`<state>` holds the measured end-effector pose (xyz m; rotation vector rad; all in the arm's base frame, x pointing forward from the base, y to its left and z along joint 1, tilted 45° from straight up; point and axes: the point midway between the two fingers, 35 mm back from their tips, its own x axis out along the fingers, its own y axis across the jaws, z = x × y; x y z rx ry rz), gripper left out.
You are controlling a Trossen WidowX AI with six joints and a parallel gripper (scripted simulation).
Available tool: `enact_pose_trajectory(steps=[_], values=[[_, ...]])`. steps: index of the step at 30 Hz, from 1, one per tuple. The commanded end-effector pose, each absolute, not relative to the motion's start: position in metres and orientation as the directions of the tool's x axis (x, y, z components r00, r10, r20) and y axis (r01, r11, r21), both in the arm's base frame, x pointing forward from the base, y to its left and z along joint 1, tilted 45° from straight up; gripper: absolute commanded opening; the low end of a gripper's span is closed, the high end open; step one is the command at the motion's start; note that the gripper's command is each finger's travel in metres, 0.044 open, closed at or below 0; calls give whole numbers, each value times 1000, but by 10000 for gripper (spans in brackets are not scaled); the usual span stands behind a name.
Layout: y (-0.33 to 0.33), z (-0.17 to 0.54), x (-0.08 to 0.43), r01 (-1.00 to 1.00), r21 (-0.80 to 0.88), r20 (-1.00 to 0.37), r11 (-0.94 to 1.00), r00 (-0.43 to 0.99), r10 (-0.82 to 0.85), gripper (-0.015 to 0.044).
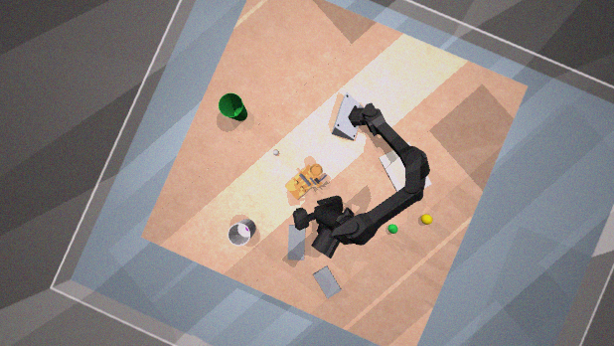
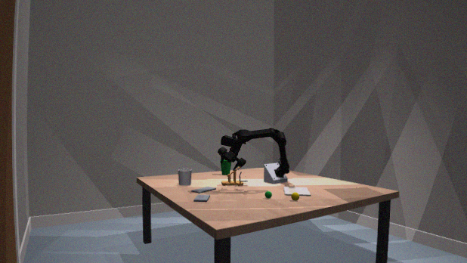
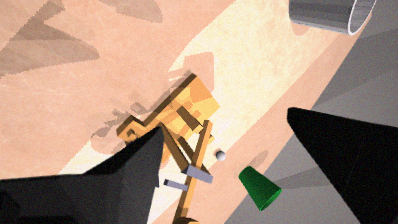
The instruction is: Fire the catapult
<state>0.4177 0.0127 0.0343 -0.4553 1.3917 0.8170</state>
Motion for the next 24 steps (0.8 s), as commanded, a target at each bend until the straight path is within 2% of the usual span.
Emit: enact_pose_trajectory(steps=[1, 12, 24], values=[[1, 27, 435, -659, 181, -962, 730, 37, 272, 440], [-39, 10, 483, -408, 233, -908, 883, 233, 347, 440], [-106, -6, 523, -136, 353, -813, 926, 444, 375, 440]])
